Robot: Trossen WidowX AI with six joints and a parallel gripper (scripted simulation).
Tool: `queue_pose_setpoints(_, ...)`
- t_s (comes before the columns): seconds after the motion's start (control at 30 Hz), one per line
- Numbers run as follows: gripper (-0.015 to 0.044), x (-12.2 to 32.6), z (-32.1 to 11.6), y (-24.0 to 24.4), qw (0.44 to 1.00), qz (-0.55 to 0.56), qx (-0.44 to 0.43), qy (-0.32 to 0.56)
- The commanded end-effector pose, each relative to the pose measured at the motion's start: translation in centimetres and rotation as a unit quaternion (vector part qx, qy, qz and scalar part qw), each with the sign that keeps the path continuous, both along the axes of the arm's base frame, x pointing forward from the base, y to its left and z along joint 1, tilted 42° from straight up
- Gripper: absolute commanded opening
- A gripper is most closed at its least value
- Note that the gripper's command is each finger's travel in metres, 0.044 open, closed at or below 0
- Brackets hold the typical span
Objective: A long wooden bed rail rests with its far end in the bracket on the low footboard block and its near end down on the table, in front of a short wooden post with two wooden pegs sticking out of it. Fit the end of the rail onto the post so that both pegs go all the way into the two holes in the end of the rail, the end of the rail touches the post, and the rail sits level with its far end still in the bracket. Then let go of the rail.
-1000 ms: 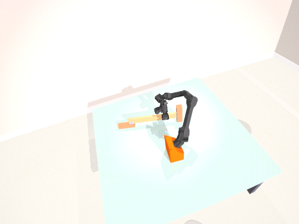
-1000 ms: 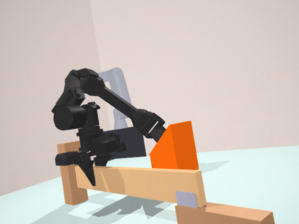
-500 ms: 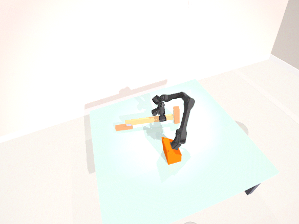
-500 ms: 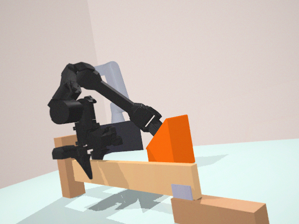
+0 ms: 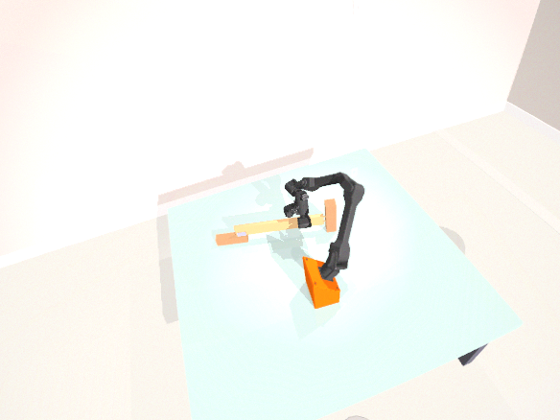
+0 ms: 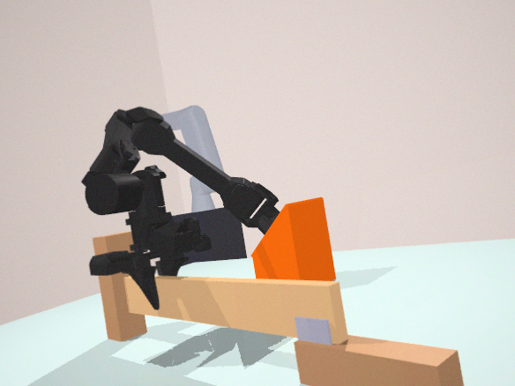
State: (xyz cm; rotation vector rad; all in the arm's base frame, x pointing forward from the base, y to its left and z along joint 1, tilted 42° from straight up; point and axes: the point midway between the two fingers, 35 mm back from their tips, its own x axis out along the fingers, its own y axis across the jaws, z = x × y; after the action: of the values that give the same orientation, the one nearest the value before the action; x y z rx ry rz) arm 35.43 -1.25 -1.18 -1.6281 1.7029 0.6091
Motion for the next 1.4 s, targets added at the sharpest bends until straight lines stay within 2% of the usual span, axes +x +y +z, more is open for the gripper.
queue_pose_setpoints(0.0,0.0000,0.15,-0.07,0.04,1.000,0.001,-0.003,-0.002)
queue_pose_setpoints(1.37,0.0000,0.01,0.51,-0.10,1.000,0.001,-0.003,-0.002)
